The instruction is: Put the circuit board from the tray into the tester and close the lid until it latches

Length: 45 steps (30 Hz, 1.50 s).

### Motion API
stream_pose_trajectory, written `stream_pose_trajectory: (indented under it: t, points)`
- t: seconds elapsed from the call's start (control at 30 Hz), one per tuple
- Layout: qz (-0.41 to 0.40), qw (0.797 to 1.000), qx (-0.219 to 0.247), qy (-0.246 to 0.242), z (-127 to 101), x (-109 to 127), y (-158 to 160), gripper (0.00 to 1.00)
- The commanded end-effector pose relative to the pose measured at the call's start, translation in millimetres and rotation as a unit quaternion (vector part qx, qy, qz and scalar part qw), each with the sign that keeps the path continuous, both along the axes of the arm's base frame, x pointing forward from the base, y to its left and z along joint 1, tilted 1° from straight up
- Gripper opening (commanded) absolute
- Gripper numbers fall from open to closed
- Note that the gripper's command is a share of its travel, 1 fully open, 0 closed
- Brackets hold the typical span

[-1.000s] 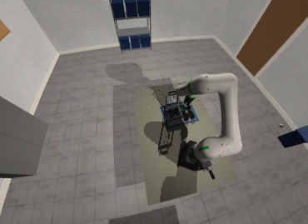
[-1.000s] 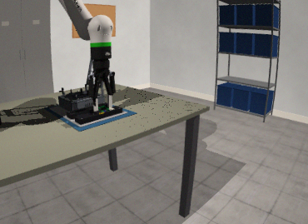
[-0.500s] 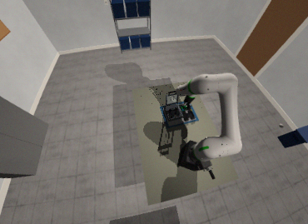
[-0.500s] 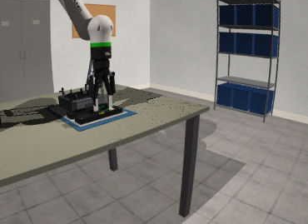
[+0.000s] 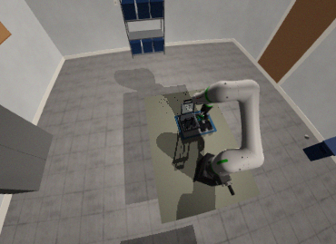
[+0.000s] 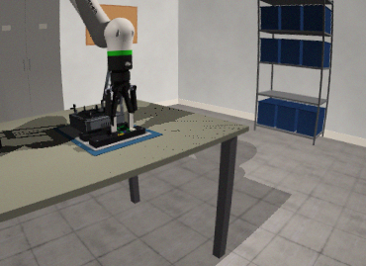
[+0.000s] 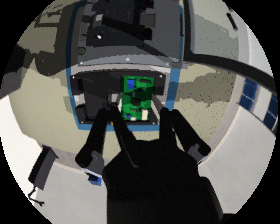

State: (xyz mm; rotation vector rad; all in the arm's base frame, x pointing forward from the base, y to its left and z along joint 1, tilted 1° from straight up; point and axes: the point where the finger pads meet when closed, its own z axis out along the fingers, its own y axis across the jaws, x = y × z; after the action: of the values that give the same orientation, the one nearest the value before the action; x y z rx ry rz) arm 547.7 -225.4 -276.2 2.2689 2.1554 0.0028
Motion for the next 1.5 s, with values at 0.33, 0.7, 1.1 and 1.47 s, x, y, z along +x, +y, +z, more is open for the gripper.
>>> stream_pose_trajectory:
  t: [0.33, 0.7, 1.1, 1.47]
  points:
    - [0.000, 1.000, 0.000, 0.000, 4.7, 0.1, -0.1, 0.46]
    - [0.000, 1.000, 0.000, 0.000, 12.0, 0.0, 0.0, 0.46]
    - [0.000, 1.000, 0.000, 0.000, 21.1, -0.1, 0.1, 0.46]
    - [0.000, 1.000, 0.000, 0.000, 28.1, -0.1, 0.1, 0.46]
